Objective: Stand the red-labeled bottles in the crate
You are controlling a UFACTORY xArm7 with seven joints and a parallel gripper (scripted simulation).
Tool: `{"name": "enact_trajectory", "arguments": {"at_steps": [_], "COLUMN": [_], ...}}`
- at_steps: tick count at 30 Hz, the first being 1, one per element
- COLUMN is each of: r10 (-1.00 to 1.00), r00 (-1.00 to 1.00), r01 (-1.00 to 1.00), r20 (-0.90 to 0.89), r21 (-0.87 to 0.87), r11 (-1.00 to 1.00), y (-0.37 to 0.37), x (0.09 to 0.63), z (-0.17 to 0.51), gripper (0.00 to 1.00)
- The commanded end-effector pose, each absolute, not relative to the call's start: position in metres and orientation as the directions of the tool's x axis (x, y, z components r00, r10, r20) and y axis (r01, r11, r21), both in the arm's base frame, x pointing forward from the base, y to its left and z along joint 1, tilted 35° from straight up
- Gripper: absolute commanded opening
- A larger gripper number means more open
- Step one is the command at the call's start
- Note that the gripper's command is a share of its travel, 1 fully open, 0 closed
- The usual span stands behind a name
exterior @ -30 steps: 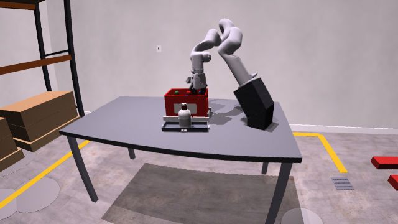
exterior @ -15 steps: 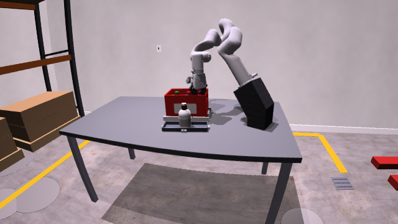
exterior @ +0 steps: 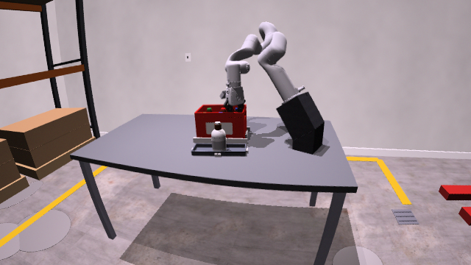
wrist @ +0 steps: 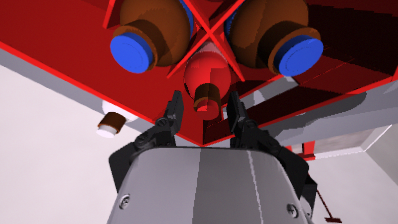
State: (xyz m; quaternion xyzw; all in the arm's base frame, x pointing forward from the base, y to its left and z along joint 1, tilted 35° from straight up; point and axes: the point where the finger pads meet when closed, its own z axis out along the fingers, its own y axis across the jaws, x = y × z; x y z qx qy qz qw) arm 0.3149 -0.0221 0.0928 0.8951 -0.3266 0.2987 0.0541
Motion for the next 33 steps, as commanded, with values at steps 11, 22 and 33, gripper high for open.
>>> {"name": "enact_trajectory", "arguments": {"at_steps": [11, 22, 33], "r10": [-0.552, -0.552, -0.552], "r00": [0.608, 0.608, 0.608], "r01": [-0.616, -0.616, -0.616], "r20": [0.571, 0.571, 0.571], "r21": [-0.099, -0.099, -0.099], "r11": [-0.781, -0.781, -0.781], "y": [-0.022, -0.019, -0.013], "x": [0.315, 0.310, 0.301], "z": [0.093, 0.101, 0.116], "gripper": [0.65, 0.65, 0.65]}}
